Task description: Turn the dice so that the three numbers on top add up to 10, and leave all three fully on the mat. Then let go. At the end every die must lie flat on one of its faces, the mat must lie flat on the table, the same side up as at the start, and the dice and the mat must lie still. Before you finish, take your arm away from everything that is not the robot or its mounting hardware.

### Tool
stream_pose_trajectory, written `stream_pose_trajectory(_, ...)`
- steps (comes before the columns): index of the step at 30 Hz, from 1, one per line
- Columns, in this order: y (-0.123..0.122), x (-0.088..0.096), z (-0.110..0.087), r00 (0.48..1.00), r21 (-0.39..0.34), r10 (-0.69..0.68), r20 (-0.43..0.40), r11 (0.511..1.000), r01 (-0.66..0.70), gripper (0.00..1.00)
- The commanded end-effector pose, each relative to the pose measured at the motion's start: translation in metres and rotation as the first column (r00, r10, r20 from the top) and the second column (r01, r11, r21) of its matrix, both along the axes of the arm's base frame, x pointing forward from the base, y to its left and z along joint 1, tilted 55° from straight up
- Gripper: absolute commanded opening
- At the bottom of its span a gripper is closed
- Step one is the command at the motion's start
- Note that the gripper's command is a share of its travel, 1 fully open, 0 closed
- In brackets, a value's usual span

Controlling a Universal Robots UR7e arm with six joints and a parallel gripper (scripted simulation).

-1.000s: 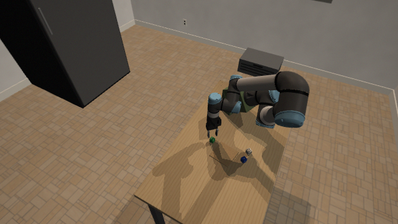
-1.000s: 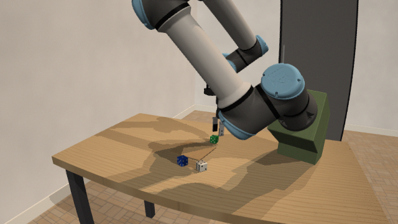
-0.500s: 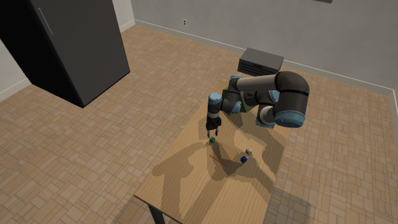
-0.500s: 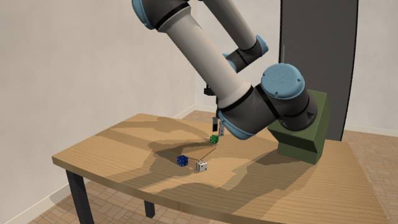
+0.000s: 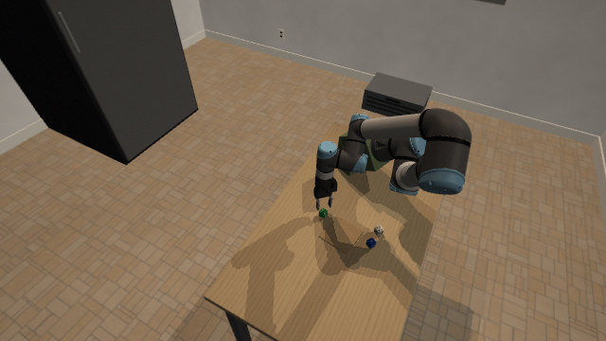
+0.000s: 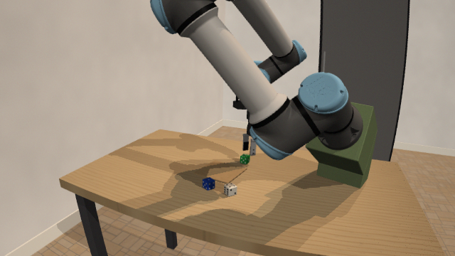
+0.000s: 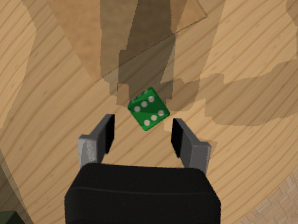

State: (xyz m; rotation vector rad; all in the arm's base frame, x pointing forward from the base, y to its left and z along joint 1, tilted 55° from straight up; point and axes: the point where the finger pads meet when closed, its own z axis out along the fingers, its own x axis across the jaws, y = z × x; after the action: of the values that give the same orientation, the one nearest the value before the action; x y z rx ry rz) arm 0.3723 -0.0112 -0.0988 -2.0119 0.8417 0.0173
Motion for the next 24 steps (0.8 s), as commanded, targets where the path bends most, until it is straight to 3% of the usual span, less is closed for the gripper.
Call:
stream_pose_trajectory(1,0.001,0.0,0.002,1.0,-0.001,-0.001,0.0,1.0,0.001,1.0)
stream_pose_trajectory(13,0.01,0.001,0.014,1.0,-0.001,-0.001,0.0,1.0,0.001,1.0)
stream_pose_trajectory(24,0.028,0.001,0.039,1.0,-0.001,-0.001,0.0,1.0,0.001,1.0)
